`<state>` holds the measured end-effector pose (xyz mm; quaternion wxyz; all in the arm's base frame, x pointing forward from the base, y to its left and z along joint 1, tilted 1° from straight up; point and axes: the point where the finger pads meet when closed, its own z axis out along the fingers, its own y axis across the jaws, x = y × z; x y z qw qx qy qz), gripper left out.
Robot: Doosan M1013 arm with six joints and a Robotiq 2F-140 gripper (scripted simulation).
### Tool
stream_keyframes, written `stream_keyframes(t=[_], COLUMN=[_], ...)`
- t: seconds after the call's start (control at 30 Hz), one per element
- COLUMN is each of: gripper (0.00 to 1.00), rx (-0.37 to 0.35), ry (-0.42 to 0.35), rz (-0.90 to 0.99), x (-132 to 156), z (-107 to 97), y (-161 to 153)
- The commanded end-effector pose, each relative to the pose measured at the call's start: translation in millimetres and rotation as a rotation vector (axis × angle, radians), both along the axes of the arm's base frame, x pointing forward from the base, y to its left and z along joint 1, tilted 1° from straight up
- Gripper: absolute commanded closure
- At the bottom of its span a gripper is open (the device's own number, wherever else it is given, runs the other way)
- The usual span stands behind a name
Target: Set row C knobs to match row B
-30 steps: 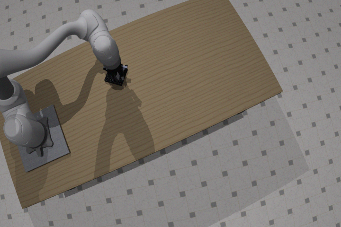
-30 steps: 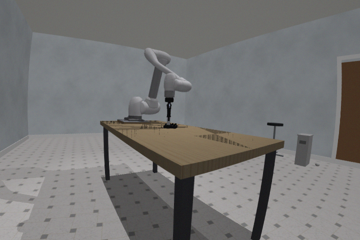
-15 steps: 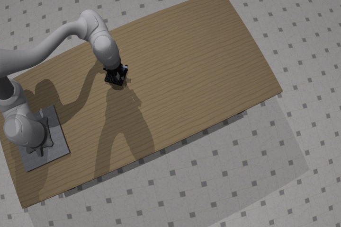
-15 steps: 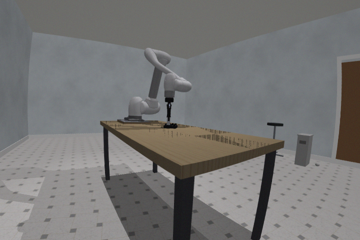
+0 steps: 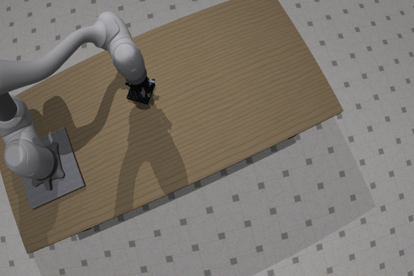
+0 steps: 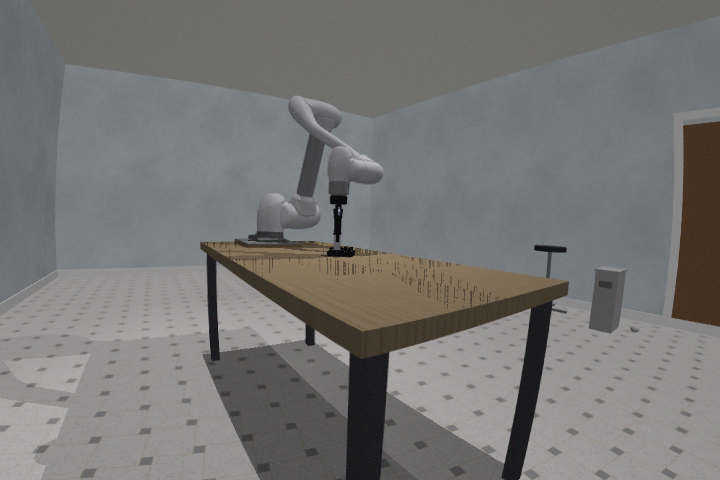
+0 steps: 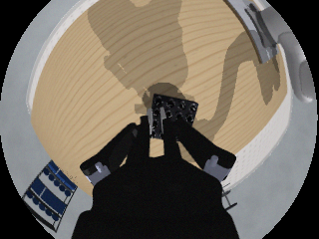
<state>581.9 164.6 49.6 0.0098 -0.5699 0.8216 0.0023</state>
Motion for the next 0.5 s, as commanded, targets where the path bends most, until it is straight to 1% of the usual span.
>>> stream_keyframes(t=[0.0,0.2,0.23,0.47], gripper=[0.88,0.88,0.95,0.95], rx=[0.0,0.0,0.0,0.0], ry=[0.0,0.0,0.0,0.0], rz=[0.0,0.0,0.0,0.0], x=[0.0,0.0,0.0,0.0], z=[0.1,0.1,0.1,0.1], y=[0.0,0.0,0.0,0.0])
